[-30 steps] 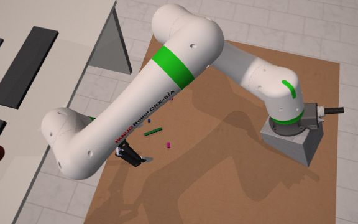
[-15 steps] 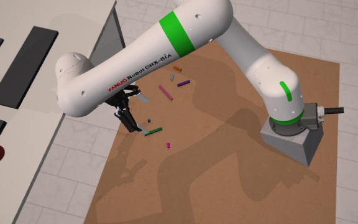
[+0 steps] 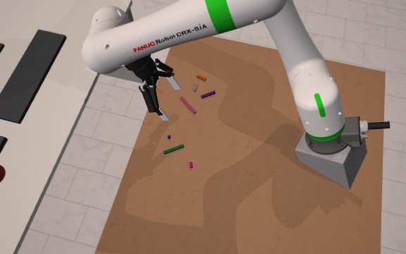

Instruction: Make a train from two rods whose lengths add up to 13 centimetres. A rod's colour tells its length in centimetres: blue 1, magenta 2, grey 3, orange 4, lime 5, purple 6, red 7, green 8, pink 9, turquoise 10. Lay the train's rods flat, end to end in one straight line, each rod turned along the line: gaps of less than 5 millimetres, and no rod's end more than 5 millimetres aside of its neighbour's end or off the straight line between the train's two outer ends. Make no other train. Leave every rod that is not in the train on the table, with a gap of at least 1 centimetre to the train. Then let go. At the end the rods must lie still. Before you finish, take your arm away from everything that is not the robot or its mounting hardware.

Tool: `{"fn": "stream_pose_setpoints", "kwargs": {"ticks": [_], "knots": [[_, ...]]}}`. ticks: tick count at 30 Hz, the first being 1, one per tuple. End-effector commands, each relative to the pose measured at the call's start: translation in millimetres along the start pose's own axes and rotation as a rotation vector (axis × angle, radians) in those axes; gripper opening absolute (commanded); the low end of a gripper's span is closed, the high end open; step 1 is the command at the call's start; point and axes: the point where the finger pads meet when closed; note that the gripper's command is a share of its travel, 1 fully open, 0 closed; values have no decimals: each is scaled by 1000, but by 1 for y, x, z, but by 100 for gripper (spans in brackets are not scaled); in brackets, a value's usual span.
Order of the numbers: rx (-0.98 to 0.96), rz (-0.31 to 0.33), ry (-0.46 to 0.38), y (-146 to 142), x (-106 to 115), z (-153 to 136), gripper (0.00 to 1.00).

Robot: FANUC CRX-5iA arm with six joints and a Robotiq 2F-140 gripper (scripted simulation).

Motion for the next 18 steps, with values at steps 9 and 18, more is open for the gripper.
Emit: {"fn": "stream_pose_setpoints", "kwargs": {"ticks": [9,18], "knots": [[-349,19,210,89,-8,-26,100],[-554,44,349,137,-22,-50,100]]}}
Point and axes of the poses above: the point where the finger pads meet when closed, its own x axis back along the fingers, its own y axis across the jaws, z = x × y, and after that the axes turned 7 degrees about -x, right-handed
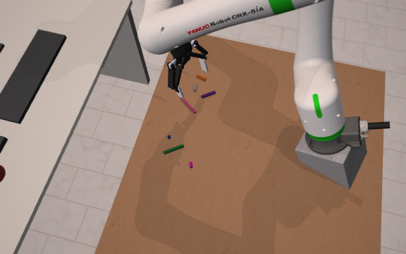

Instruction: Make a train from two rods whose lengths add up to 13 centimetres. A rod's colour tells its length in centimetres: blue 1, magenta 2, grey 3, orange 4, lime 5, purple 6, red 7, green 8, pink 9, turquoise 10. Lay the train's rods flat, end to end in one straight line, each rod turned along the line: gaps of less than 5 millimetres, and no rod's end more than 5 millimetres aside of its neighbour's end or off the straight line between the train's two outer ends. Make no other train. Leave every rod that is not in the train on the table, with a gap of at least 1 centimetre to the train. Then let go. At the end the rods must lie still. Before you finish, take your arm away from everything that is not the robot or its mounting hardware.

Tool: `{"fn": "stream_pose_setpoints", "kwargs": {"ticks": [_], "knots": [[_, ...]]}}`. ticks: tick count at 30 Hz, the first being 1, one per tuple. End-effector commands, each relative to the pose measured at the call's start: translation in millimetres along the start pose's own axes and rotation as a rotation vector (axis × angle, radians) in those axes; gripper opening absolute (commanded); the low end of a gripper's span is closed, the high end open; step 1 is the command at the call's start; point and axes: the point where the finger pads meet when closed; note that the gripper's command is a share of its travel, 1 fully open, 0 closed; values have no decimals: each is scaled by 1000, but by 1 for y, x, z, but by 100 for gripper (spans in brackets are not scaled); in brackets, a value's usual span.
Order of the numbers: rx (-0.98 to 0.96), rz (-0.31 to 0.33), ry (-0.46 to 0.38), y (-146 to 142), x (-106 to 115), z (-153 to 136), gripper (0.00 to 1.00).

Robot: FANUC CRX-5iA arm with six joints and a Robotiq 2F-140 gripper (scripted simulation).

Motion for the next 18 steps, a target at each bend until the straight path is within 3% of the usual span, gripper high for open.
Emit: {"fn": "stream_pose_setpoints", "kwargs": {"ticks": [1,10,18], "knots": [[-128,18,106,33,-5,-2,100],[-322,73,237,83,-19,-13,100],[-364,89,266,93,-23,-16,100]]}}
Point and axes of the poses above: the point where the finger pads meet when closed, its own x axis back along the fingers, its own y axis across the jaws, z = x × y, and after that the axes turned 7 degrees about -x, right-handed
